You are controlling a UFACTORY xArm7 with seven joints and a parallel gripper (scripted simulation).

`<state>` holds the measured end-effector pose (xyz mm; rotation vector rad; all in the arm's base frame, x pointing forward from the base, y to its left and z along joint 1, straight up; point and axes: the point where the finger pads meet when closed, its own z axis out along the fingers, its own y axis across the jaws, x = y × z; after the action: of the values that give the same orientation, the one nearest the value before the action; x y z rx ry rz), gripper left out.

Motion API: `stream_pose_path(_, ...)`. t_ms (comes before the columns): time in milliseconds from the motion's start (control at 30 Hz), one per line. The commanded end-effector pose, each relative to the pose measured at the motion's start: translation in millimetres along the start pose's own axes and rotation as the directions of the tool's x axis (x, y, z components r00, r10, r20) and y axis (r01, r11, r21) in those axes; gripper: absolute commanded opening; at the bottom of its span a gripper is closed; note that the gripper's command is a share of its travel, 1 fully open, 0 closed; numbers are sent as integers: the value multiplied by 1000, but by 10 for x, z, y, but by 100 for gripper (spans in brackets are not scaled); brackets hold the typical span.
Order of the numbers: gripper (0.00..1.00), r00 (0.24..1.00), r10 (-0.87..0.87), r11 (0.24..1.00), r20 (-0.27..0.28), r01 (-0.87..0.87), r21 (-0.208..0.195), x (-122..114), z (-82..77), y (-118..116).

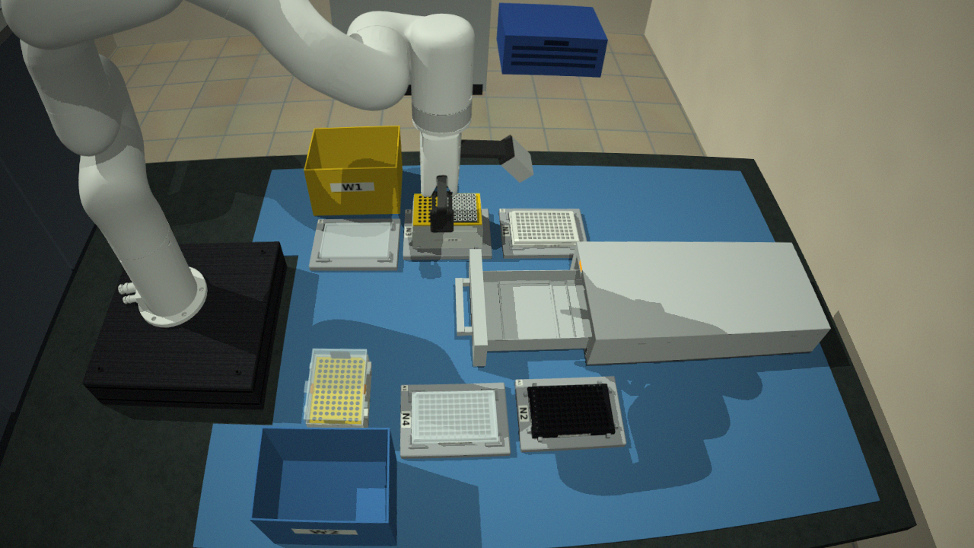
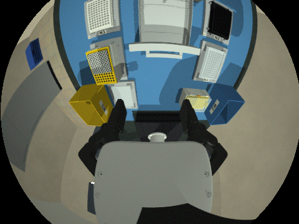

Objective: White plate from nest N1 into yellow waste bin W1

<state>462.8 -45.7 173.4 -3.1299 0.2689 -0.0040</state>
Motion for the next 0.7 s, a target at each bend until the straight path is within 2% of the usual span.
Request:
stream_pose_path(0,100,1000,3,1000,-5,-3,1,118,14,-65)
stream_pose_path(433,100,1000,3,1000,-5,-3,1,596,209,-461)
stream_pose_path(500,100,1000,3,1000,-5,-3,1,596,209,-461)
stream_pose_path(667,100,1000,3,1000,-5,-3,1,779,284,-613)
